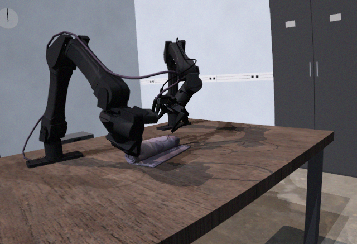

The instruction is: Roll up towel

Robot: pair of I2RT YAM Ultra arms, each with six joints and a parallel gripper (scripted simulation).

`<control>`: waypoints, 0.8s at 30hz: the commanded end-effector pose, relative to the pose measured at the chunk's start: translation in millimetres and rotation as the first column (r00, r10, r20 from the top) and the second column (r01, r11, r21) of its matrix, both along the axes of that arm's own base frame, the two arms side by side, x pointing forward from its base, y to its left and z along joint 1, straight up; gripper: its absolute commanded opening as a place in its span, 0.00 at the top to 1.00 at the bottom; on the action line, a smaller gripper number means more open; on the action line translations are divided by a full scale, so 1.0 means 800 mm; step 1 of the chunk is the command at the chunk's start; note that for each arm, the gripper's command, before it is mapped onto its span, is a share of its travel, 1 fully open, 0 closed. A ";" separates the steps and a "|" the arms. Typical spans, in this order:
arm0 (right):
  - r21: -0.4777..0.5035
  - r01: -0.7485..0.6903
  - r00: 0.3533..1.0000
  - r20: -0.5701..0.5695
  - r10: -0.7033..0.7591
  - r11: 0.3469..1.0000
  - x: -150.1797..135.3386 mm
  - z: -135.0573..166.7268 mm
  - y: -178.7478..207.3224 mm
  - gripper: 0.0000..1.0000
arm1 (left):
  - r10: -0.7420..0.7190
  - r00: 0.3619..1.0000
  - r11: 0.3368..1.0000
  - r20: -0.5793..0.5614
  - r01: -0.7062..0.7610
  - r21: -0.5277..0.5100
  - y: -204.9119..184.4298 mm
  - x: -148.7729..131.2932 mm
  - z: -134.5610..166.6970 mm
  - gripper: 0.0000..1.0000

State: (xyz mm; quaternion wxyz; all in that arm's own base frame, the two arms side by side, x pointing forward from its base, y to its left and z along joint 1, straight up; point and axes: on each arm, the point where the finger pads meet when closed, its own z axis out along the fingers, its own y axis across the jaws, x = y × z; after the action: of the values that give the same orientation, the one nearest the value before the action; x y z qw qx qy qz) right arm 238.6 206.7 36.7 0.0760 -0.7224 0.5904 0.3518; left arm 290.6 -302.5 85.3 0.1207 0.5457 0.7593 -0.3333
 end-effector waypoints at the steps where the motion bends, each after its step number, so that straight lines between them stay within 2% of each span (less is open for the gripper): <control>1: -0.056 -0.028 0.985 -0.170 0.018 0.998 -0.023 0.007 -0.004 0.64 | 0.061 0.969 0.998 0.238 -0.062 -0.003 -0.013 0.020 0.003 0.08; 2: -0.056 -0.028 0.985 -0.170 0.018 0.998 -0.023 0.007 -0.004 0.64 | 0.061 0.969 0.998 0.238 -0.062 -0.003 -0.013 0.020 0.003 0.08; 7: -0.097 -0.037 0.958 -0.288 0.007 0.995 -0.023 0.008 -0.004 0.64 | 0.046 0.883 0.997 0.467 -0.070 0.034 -0.027 0.012 0.005 0.06; 12: -0.128 -0.047 0.927 -0.375 -0.004 0.991 -0.023 0.010 -0.004 0.64 | 0.026 0.788 0.995 0.615 -0.080 0.060 -0.037 0.007 0.007 0.04; 16: -0.136 -0.051 0.917 -0.399 -0.008 0.989 -0.023 0.010 -0.004 0.64 | 0.017 0.746 0.994 0.665 -0.085 0.069 -0.041 0.004 0.008 0.03; 24: -0.136 -0.051 0.917 -0.399 -0.008 0.989 -0.023 0.002 -0.004 0.64 | 0.010 0.744 0.995 0.668 -0.075 0.070 -0.038 0.013 0.014 0.02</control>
State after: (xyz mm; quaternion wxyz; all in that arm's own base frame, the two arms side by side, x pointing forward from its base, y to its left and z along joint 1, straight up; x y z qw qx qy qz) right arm 218.1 199.9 37.9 -0.1046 -0.6344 0.6186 0.4516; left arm 286.2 -330.1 77.8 0.3291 0.6227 0.7045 -0.0868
